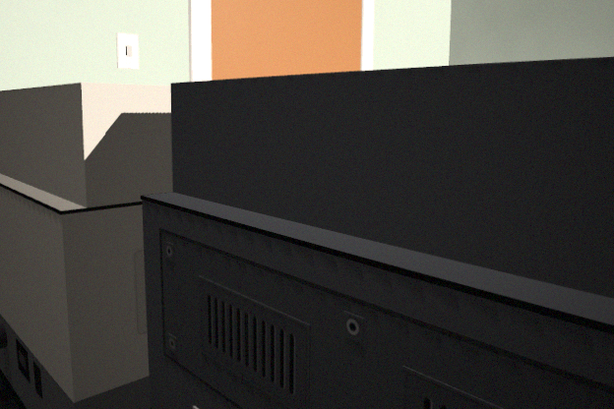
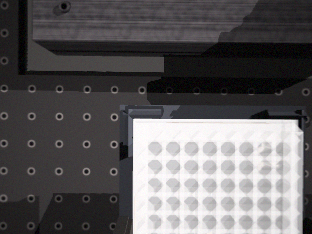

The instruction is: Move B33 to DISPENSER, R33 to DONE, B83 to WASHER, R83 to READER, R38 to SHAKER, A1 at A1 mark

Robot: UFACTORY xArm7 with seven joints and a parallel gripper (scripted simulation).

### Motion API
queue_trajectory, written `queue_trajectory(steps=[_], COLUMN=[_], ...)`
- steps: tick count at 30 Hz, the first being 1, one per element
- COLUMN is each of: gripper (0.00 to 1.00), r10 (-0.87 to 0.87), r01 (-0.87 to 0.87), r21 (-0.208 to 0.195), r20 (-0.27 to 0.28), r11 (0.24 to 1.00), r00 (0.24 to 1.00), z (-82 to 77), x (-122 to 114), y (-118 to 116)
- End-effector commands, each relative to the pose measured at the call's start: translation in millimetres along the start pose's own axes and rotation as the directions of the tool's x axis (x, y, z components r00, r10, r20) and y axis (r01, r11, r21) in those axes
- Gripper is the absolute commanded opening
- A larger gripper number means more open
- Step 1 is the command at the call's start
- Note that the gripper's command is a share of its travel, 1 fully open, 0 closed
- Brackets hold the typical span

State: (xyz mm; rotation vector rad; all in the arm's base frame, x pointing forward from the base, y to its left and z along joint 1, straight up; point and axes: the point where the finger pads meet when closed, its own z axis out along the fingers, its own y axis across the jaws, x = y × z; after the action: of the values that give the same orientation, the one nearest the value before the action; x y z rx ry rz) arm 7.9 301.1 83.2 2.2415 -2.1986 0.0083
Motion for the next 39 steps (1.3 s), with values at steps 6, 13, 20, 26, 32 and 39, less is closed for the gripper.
queue_trajectory(steps=[6,13,20,26,32,39], gripper=[1.0,1.0,1.0,1.0,1.0,1.0], r10=[0.0,0.0,0.0,0.0,0.0,0.0], r01=[0.0,0.0,0.0,0.0,0.0,0.0], r21=[0.0,0.0,0.0,0.0,0.0,0.0], r20=[0.003,0.003,0.003,0.003,0.003,0.003], r11=[1.0,1.0,1.0,1.0,1.0,1.0], r00=[1.0,1.0,1.0,1.0,1.0,1.0], z=[-0.9,-1.0,-7.5,-12.9,-20.9,-27.6], x=[-1,-1,-1,-1,-1,-1], y=[0,0,0,0,0,0])
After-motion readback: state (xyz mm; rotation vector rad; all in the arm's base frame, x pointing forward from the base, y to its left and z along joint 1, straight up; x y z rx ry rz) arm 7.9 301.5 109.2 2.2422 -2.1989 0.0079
